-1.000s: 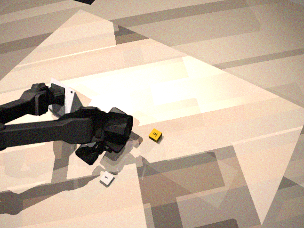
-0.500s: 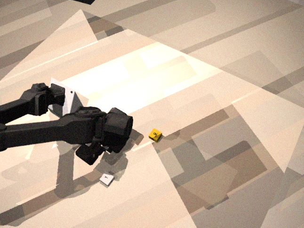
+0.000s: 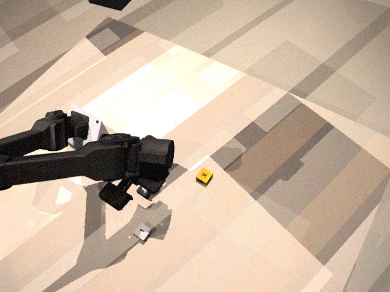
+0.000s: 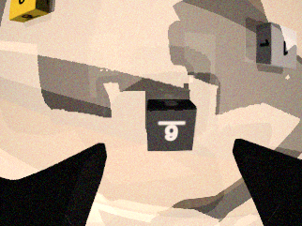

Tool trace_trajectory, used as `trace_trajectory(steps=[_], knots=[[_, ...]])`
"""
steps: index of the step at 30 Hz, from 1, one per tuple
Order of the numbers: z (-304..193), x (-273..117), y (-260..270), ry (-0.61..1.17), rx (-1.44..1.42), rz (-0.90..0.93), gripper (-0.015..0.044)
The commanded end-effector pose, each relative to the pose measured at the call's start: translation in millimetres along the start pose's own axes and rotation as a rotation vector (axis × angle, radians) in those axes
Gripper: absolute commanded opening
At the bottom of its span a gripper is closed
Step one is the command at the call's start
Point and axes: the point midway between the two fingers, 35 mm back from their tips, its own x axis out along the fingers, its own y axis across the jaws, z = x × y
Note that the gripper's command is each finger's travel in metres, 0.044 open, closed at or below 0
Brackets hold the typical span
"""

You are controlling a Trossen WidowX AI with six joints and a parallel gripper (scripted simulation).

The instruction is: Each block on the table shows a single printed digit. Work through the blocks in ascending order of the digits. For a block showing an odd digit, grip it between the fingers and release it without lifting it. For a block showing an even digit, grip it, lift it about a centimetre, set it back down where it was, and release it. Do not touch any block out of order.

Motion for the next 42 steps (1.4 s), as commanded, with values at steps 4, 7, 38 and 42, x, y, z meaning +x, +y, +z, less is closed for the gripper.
trace_trajectory(steps=[4,7,38,42], knots=[[4.4,-23.2,-0.4,-0.010,0.016,0.011,0.0348],[5.2,-69.3,0.3,-0.009,0.015,0.015,0.0269],[112.1,-97.6,110.3,-0.013,0.021,0.015,0.0120],[112.1,-97.6,110.3,-0.013,0.021,0.015,0.0120]])
